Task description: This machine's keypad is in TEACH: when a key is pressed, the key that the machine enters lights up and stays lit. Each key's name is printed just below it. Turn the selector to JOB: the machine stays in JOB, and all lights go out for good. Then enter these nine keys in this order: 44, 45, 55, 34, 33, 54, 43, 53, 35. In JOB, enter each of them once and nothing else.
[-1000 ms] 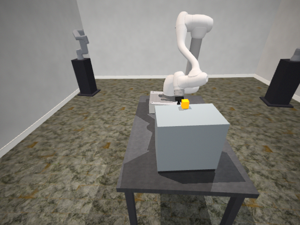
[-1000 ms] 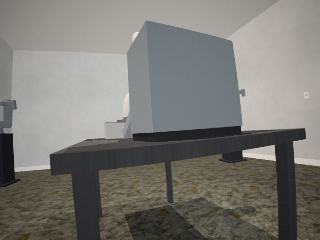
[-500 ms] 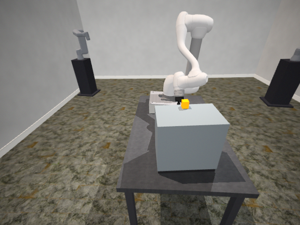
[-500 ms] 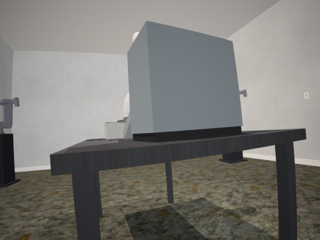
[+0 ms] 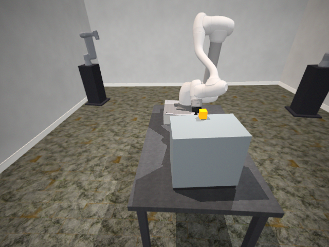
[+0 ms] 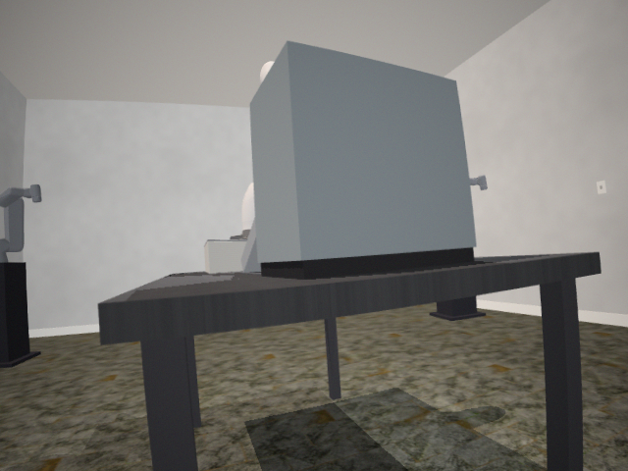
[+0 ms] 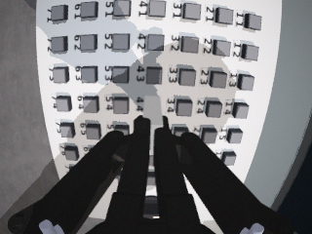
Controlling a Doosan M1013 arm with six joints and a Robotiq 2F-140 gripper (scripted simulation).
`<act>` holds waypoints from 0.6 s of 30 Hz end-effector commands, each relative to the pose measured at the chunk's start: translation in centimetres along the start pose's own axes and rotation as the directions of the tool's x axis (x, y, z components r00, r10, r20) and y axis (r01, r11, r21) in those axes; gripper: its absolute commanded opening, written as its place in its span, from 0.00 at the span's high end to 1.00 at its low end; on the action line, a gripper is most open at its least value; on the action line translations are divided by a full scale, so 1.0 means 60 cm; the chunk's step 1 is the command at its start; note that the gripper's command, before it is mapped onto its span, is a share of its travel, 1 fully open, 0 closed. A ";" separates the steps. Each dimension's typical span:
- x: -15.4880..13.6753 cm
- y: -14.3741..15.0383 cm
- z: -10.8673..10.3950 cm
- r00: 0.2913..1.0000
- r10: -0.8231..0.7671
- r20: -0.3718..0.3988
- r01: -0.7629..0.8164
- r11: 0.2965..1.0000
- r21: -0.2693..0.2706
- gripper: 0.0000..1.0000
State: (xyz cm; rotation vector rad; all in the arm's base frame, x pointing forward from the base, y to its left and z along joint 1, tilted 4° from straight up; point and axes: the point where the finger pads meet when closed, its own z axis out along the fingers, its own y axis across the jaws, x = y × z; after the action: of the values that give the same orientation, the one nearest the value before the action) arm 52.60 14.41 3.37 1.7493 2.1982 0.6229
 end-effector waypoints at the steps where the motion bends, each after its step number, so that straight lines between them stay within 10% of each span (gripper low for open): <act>1: 0.000 0.001 0.006 1.000 0.007 0.001 -0.007 1.000 0.001 1.00; 18: 0.000 0.001 0.011 1.000 0.007 0.001 -0.007 1.000 0.001 1.00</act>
State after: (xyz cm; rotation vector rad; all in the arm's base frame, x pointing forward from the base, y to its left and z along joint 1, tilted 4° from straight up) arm 52.74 14.47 2.95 1.7533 2.1975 0.6220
